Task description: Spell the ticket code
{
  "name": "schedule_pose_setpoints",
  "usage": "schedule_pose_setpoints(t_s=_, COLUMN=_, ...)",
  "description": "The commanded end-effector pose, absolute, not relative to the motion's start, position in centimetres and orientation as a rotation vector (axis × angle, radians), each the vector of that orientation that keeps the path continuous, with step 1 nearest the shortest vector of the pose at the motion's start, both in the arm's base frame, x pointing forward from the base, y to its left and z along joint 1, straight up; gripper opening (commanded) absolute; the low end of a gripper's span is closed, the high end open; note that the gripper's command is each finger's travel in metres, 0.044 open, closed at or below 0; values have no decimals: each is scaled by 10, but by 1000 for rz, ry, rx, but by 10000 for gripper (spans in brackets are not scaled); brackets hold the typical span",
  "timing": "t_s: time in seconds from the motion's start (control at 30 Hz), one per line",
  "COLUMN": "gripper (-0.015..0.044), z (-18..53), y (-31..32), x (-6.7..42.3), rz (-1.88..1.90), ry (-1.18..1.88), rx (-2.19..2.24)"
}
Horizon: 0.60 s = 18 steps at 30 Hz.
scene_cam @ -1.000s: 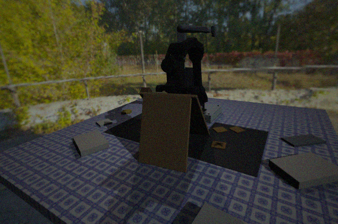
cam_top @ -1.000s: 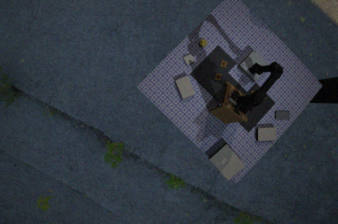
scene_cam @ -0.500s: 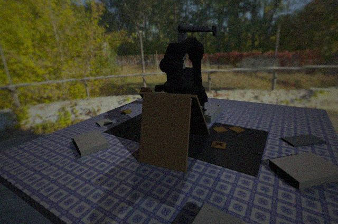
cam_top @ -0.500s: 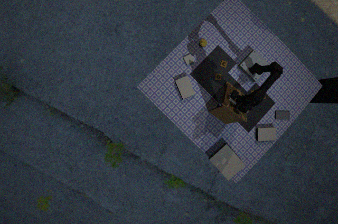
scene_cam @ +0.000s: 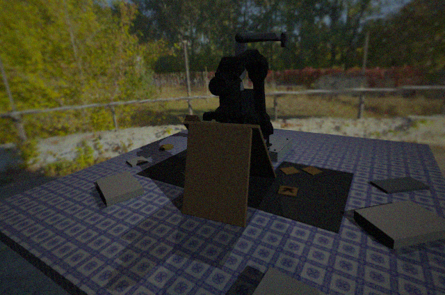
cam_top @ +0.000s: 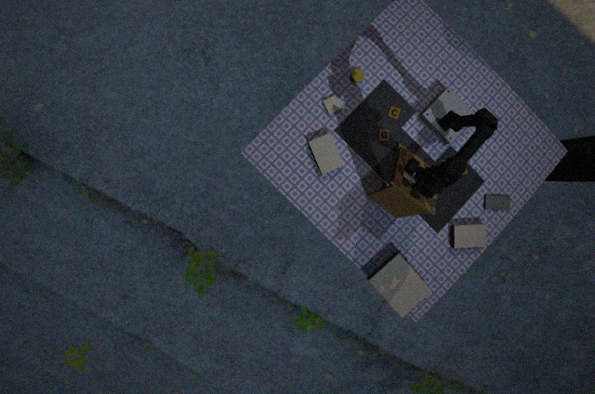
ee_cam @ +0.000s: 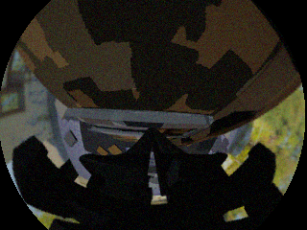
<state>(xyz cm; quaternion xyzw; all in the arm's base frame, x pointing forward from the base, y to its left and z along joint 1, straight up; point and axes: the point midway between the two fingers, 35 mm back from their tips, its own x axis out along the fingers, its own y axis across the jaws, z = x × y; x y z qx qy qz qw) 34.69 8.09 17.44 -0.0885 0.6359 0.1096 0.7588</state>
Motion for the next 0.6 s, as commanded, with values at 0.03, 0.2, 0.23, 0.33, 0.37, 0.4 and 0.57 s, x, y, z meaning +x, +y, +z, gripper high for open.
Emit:
schedule_pose_setpoints(t_s=0.03, gripper=0, z=174, y=79, x=347, rz=233, ry=1387, rx=-193)
schedule_pose_setpoints(t_s=0.2, gripper=0, z=180, y=79, x=341, rz=233, ry=1387, rx=-193)
schedule_pose_setpoints(t_s=0.23, gripper=0, z=181, y=79, x=340, rz=233, ry=1388, rx=-193)
schedule_pose_setpoints(t_s=0.33, gripper=0, z=183, y=78, x=337, rz=233, ry=1388, rx=-193)
schedule_pose_setpoints(t_s=0.37, gripper=0, z=183, y=78, x=337, rz=233, ry=1388, rx=-193)
schedule_pose_setpoints(t_s=0.4, gripper=0, z=184, y=77, x=335, rz=233, ry=1388, rx=-193)
schedule_pose_setpoints(t_s=0.57, gripper=0, z=188, y=76, x=329, rz=233, ry=1389, rx=-194)
